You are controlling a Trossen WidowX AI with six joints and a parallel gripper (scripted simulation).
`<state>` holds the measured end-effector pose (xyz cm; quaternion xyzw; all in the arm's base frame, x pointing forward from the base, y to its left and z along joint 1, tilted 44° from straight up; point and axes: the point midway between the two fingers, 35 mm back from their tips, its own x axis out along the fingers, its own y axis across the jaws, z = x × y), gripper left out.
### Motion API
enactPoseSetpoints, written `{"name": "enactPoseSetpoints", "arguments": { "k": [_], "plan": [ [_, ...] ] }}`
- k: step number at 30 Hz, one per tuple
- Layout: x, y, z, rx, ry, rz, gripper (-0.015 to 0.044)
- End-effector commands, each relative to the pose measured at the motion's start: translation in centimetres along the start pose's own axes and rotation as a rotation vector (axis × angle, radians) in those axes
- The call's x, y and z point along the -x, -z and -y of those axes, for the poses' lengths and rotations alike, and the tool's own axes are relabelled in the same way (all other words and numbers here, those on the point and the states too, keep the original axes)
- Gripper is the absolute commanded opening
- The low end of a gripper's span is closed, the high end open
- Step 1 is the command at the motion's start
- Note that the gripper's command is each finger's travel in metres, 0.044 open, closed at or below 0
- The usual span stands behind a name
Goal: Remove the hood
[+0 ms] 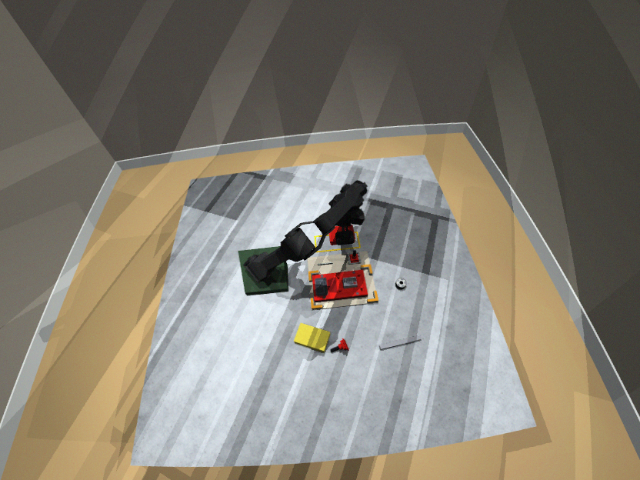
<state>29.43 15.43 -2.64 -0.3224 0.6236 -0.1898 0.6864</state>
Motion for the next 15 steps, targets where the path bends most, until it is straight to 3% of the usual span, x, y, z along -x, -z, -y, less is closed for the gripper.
{"name": "enactPoseSetpoints", "arguments": {
  "k": [1,15],
  "plan": [
    [0.3,0.7,-2.7,-0.013,-0.005,0.004,0.0],
    [-0.2,1.3,-4.3,-0.019,-0.001,0.003,0.0]
  ]
}}
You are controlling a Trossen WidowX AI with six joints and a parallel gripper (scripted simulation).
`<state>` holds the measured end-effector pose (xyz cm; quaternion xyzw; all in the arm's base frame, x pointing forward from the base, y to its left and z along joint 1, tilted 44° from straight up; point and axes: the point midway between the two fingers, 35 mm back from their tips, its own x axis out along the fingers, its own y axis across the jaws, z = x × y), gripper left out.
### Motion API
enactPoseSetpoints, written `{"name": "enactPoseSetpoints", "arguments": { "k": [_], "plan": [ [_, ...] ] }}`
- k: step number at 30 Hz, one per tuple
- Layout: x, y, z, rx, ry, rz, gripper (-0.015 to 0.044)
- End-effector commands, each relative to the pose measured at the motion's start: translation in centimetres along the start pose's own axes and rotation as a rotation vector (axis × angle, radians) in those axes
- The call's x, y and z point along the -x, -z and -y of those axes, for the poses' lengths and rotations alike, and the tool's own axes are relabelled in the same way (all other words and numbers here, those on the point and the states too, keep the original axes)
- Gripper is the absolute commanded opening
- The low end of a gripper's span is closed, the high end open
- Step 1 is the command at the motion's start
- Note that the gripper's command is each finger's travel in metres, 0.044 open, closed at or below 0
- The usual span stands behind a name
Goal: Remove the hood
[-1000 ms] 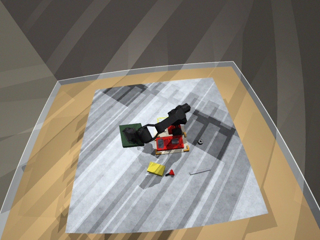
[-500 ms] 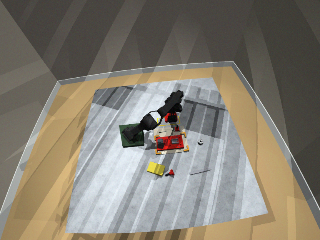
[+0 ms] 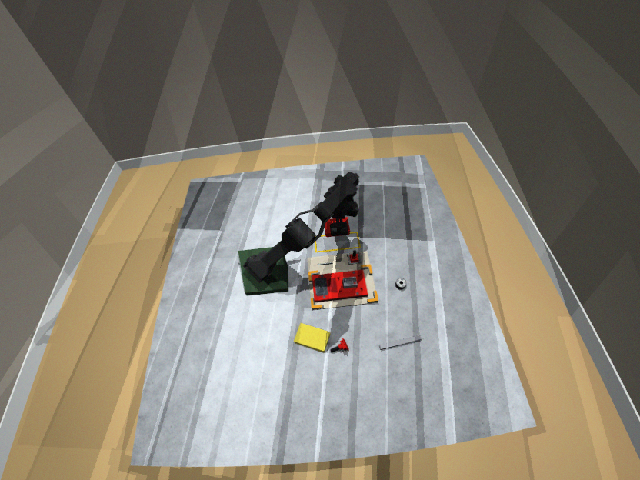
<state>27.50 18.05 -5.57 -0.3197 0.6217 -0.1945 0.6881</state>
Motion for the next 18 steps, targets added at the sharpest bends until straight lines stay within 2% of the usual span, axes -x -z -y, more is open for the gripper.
{"name": "enactPoseSetpoints", "arguments": {
  "k": [1,18],
  "plan": [
    [-0.2,-0.1,-0.2,-0.007,-0.005,0.003,0.0],
    [-1.9,-0.3,-0.2,-0.007,-0.005,0.003,0.0]
  ]
}}
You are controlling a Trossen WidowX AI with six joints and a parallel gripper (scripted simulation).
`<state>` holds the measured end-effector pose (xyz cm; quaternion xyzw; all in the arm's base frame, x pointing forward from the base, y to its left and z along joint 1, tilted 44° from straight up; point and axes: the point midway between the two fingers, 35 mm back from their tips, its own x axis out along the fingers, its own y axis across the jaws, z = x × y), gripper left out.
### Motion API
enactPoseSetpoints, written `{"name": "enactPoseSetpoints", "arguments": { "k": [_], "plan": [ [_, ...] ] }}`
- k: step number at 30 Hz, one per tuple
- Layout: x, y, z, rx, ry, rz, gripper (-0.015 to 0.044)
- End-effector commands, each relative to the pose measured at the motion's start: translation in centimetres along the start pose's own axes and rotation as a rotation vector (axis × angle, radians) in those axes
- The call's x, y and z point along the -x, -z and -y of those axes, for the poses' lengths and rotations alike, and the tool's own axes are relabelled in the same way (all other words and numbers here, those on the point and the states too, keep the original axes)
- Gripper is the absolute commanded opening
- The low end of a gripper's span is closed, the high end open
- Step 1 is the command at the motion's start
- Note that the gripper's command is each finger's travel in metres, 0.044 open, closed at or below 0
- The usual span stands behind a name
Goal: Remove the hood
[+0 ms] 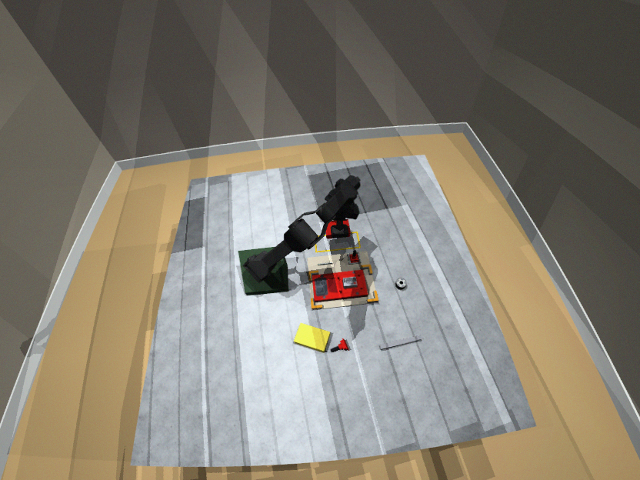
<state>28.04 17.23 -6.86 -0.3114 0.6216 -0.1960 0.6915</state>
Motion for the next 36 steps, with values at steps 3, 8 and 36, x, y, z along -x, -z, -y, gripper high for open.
{"name": "enactPoseSetpoints", "arguments": {
  "k": [3,8,36],
  "plan": [
    [-0.6,0.1,0.0,0.008,0.004,0.003,0.0],
    [-1.1,0.0,0.0,0.008,0.004,0.003,0.0],
    [-3.8,0.1,0.1,0.008,0.006,0.003,0.0]
  ]
}}
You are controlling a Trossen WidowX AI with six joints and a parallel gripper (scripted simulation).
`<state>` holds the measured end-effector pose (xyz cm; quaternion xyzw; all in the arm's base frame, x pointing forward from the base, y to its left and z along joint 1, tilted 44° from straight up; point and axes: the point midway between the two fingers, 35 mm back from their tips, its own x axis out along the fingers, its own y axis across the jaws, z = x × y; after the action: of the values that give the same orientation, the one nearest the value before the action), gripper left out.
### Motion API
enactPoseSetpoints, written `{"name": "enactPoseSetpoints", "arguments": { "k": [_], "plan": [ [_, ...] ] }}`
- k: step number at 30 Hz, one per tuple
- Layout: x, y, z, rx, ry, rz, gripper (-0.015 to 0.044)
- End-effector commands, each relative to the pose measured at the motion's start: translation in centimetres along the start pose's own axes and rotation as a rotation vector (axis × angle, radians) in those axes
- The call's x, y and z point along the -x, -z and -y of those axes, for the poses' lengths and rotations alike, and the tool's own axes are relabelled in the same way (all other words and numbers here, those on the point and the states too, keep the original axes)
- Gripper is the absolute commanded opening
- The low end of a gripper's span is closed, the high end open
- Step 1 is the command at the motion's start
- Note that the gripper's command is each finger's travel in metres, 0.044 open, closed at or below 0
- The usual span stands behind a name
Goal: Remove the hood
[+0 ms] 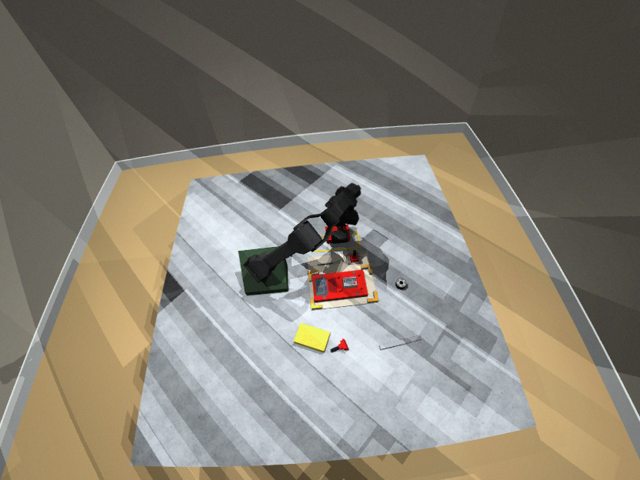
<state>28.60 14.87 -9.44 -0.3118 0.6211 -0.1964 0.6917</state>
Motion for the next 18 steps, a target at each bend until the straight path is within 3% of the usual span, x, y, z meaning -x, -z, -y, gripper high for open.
{"name": "enactPoseSetpoints", "arguments": {
  "k": [1,18],
  "plan": [
    [-0.4,0.1,0.0,0.008,0.005,0.002,0.0],
    [-2.0,0.3,0.2,0.008,0.006,0.002,0.0]
  ]
}}
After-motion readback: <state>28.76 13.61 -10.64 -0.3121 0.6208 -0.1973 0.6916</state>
